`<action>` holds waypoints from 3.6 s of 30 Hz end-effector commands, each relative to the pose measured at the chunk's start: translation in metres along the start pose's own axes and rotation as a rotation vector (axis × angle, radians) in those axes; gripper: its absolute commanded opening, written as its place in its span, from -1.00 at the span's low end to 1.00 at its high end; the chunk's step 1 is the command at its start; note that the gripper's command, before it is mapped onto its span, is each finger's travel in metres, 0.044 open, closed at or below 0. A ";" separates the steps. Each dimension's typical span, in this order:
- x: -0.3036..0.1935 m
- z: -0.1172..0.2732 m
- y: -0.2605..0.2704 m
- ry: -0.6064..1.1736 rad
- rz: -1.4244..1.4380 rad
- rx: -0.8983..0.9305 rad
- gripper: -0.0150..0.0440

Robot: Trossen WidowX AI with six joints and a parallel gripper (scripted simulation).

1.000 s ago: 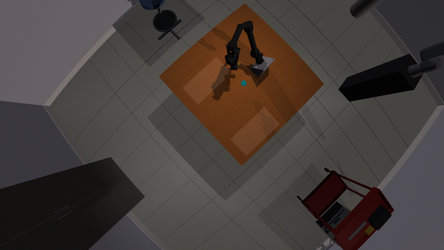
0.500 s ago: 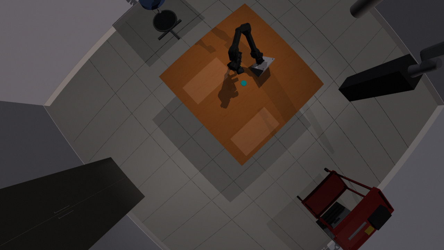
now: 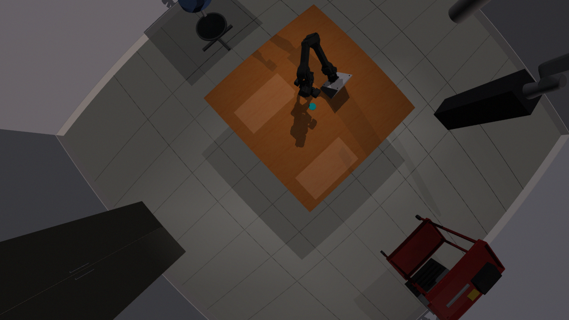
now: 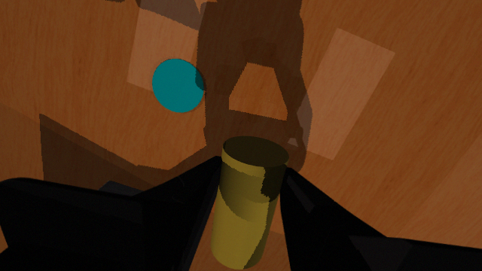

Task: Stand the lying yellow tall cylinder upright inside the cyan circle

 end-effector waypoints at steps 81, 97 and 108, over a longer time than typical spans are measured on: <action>-0.028 -0.023 0.083 0.035 0.962 0.349 -0.14; -0.031 -0.028 0.082 0.007 0.954 0.467 -0.14; -0.033 -0.031 0.081 -0.022 0.947 0.545 -0.14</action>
Point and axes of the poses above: the point midway between the two fingers, 35 mm back from their tips, its own z axis back along the fingers, its own y axis across the jaws, x = y × z, the point moved 2 cm from there along z, back along the fingers, and after that the axes turned 15 degrees about -z, right-handed, at the moved point
